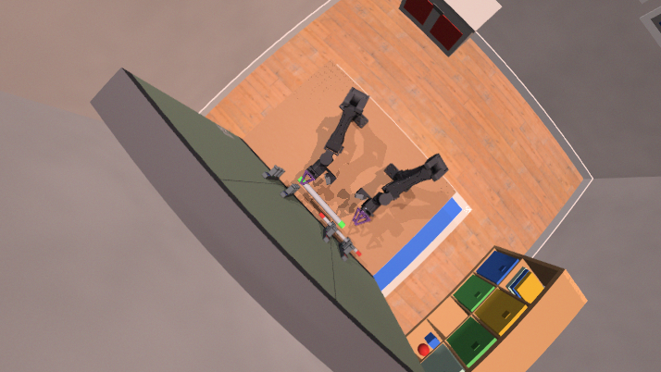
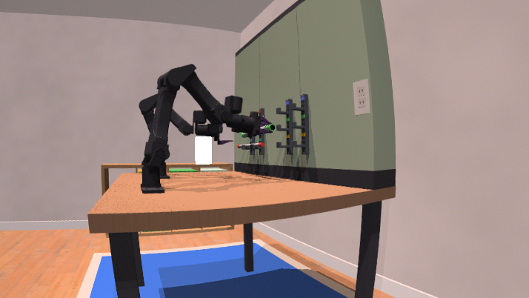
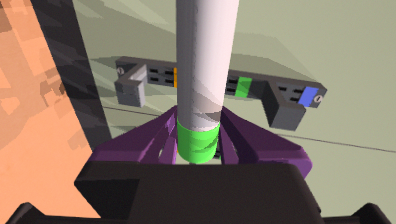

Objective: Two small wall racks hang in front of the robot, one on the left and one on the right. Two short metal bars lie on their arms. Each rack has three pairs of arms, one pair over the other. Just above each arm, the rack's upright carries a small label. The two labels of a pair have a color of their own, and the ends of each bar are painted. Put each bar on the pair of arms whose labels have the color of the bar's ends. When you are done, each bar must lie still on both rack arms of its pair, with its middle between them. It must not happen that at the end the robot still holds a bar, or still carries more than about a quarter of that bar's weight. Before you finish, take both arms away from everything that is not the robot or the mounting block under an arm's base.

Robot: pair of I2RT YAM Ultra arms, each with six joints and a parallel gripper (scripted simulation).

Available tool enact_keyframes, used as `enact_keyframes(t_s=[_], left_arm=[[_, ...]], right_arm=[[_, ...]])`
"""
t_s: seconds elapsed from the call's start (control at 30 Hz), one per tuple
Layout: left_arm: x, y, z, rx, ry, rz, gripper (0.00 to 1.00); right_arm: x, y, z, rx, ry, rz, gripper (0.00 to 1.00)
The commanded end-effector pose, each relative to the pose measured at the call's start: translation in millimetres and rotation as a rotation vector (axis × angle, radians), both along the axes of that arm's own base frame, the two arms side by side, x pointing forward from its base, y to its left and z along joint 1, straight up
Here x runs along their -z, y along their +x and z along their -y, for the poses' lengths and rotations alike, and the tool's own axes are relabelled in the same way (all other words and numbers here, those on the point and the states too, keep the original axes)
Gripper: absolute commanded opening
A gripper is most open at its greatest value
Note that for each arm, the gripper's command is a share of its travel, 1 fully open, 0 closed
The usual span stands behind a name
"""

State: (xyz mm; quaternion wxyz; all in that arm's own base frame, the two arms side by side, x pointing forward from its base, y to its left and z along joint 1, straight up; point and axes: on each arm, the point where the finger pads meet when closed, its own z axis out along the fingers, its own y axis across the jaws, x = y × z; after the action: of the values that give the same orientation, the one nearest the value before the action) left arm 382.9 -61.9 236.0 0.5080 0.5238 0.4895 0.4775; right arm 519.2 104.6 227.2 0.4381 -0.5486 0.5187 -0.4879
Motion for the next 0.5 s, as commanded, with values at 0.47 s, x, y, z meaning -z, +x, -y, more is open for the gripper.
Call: enact_keyframes(t_s=[0.47], left_arm=[[-11.8,-1.0,-3.7,-0.006,-0.007,0.03,1.0]], right_arm=[[-64.2,4.0,25.4,0.004,0.087,0.157,0.0]])
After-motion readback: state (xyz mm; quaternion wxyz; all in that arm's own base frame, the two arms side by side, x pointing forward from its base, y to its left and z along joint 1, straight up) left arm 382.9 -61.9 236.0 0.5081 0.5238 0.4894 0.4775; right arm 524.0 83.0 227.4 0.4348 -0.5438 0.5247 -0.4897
